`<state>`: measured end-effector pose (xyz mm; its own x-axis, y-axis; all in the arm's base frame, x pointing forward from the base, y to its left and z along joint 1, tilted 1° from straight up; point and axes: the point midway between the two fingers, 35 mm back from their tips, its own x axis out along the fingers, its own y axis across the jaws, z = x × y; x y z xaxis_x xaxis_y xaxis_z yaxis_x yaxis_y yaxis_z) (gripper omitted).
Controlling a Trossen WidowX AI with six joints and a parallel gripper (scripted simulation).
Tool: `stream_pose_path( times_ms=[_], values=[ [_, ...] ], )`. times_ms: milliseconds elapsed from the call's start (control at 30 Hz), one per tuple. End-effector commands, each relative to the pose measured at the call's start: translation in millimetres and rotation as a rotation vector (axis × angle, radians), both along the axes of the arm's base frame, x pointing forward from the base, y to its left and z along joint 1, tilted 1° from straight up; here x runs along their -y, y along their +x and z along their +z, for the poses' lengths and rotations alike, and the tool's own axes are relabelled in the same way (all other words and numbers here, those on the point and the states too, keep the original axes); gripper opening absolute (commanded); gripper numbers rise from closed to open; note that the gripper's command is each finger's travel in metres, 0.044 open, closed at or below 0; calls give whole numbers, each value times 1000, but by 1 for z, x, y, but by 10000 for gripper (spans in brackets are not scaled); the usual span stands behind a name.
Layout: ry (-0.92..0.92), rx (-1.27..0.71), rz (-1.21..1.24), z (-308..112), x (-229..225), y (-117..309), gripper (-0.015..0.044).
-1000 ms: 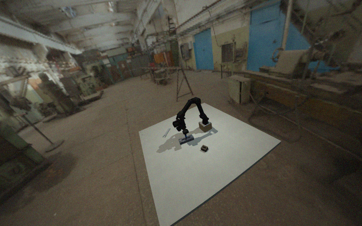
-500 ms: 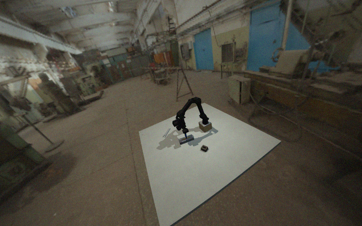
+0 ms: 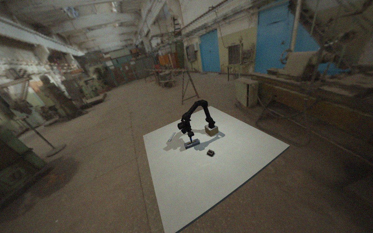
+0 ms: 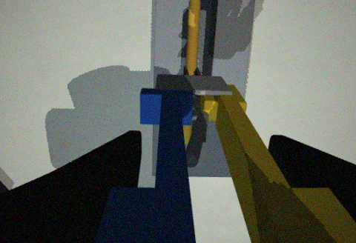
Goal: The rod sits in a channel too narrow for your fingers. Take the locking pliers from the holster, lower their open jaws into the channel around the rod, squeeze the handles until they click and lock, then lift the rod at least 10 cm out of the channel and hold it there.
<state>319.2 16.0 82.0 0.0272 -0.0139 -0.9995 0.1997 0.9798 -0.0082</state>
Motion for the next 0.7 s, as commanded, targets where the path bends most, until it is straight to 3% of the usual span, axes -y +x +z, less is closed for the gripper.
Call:
stream_pose_path(
  times_ms=[0, 667],
  values=[
    [-6, 37, -3, 8, 1, 4, 107],
    [-27, 130, -1, 25, 2, 12, 107]
  ],
)
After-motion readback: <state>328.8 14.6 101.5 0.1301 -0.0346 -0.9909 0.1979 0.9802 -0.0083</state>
